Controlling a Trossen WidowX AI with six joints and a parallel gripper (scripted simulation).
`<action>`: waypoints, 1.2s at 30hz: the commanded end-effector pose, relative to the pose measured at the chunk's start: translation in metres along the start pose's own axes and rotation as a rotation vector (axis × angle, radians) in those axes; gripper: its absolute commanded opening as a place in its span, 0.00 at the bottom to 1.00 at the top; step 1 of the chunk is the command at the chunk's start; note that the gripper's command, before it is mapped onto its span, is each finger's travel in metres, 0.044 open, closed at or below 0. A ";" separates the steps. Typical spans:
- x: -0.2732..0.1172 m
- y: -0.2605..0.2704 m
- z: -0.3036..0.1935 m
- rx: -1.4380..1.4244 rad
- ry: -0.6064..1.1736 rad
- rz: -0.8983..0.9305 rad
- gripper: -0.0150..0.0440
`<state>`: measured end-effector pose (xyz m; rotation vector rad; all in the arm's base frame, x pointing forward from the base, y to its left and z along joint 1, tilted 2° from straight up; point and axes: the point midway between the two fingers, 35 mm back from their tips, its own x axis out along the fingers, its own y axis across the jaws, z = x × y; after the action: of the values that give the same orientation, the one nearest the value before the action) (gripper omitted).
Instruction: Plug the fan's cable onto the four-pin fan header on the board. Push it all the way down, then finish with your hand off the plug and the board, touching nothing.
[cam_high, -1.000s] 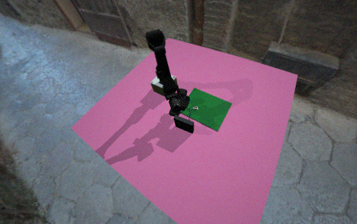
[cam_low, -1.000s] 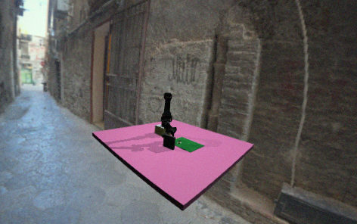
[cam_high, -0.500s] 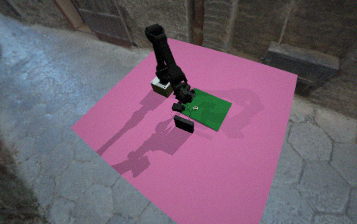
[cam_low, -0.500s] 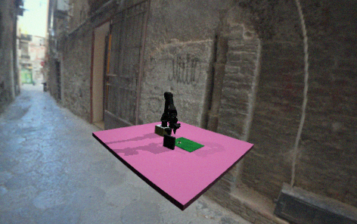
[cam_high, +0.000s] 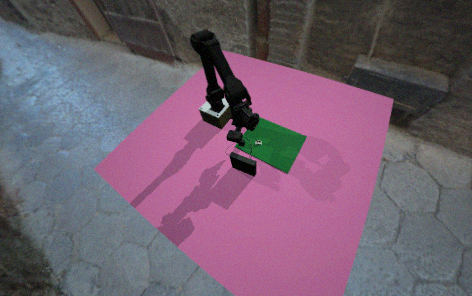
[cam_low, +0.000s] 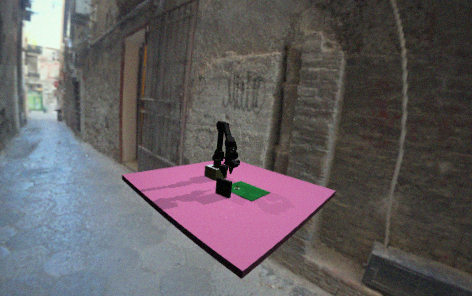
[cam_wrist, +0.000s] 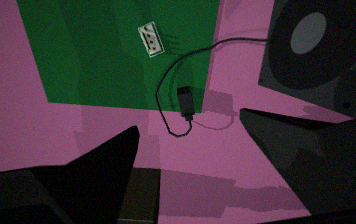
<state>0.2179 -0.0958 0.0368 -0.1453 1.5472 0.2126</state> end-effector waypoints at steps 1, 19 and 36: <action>-0.030 -0.001 0.004 -0.029 -0.002 -0.015 1.00; 0.036 -0.001 0.001 -0.057 0.009 -0.025 1.00; 0.052 -0.002 0.002 -0.057 0.009 -0.025 1.00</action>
<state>0.2213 -0.0947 -0.0089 -0.2114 1.5428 0.2405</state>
